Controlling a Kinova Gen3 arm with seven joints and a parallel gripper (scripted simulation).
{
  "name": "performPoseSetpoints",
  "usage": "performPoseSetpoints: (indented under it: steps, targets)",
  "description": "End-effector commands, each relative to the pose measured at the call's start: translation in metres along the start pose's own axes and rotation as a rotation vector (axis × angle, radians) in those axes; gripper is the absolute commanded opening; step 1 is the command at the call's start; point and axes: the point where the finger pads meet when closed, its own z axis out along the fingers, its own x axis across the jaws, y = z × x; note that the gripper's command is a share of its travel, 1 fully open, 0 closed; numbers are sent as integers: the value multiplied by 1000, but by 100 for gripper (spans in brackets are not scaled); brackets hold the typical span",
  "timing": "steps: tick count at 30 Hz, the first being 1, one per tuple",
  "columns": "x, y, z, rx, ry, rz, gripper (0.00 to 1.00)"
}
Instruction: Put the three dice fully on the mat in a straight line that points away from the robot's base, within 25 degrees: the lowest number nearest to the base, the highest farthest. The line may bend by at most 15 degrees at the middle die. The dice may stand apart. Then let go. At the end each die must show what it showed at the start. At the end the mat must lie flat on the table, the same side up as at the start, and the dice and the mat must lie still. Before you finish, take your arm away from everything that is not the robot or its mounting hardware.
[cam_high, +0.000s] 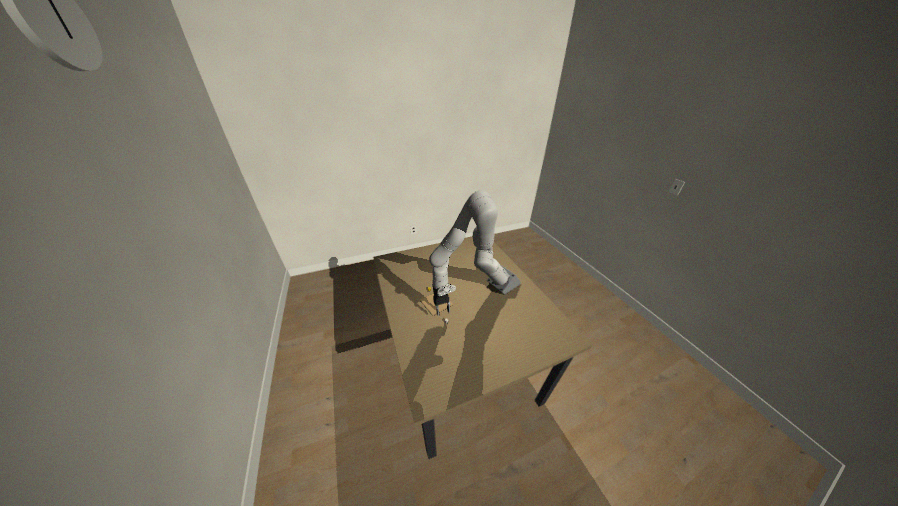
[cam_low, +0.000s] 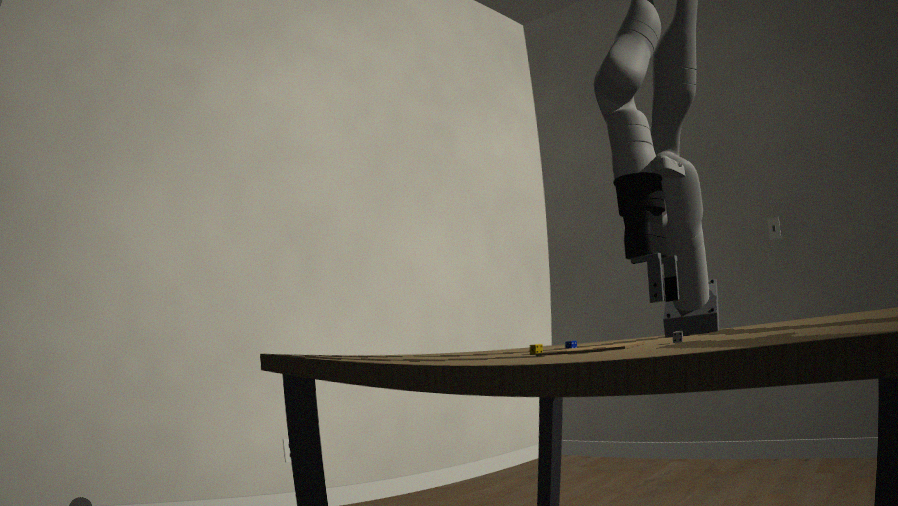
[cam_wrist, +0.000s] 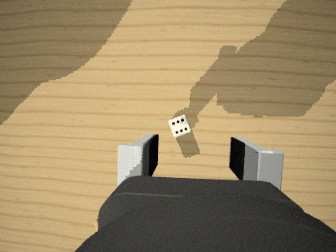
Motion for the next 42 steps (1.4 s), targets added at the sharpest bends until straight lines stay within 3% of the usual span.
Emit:
performPoseSetpoints:
  steps: [1,17,26,42]
  targets:
    - [6,1,-8,-13,22,-7,100]
    - [4,0,-57,-13,22,-7,100]
    - [4,0,-74,-13,22,-7,100]
    - [4,0,-83,-13,22,-7,100]
